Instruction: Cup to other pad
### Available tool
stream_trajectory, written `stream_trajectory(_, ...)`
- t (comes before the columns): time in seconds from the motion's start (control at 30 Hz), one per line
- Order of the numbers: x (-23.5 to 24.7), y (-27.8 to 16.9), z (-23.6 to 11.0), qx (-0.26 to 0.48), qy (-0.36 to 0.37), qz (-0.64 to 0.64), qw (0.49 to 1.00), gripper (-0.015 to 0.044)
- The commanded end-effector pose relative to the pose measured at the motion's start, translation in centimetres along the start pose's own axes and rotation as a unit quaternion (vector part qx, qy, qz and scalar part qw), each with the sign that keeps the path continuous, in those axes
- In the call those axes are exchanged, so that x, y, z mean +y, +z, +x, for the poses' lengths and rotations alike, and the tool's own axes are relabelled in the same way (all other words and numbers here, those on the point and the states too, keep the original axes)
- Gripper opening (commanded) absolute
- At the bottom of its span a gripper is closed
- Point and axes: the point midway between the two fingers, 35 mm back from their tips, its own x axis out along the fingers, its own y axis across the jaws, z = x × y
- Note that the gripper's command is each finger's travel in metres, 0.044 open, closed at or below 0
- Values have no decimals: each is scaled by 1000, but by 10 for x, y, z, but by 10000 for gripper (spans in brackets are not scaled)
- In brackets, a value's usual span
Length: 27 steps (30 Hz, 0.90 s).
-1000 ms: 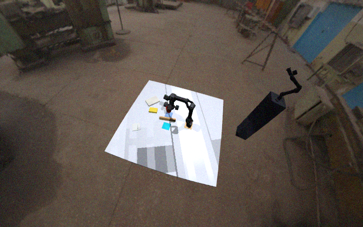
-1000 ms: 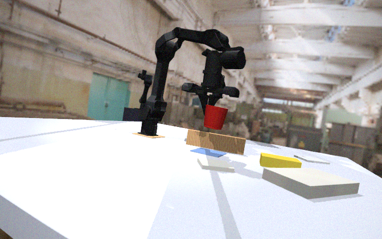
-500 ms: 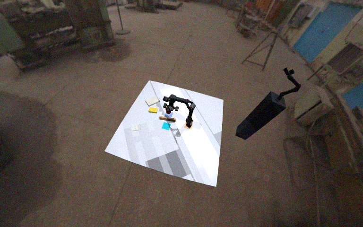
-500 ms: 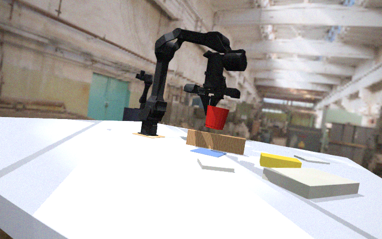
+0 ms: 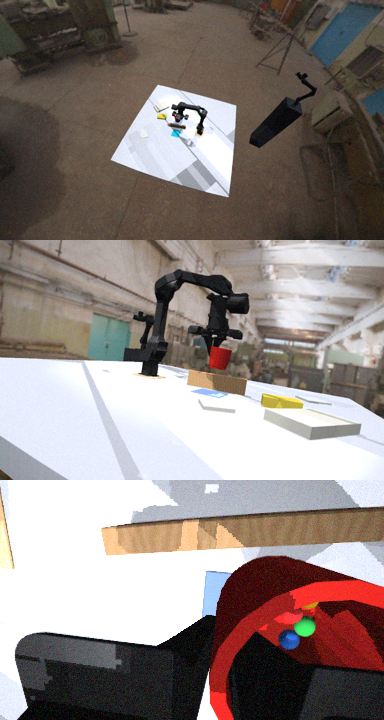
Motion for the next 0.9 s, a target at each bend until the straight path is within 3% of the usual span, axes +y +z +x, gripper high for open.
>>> stream_trajectory(0.0,2,8,-1,2,-1,2,1000,0)
stream_trajectory(0.87,9,58,-2,0,-1,2,1000,0)
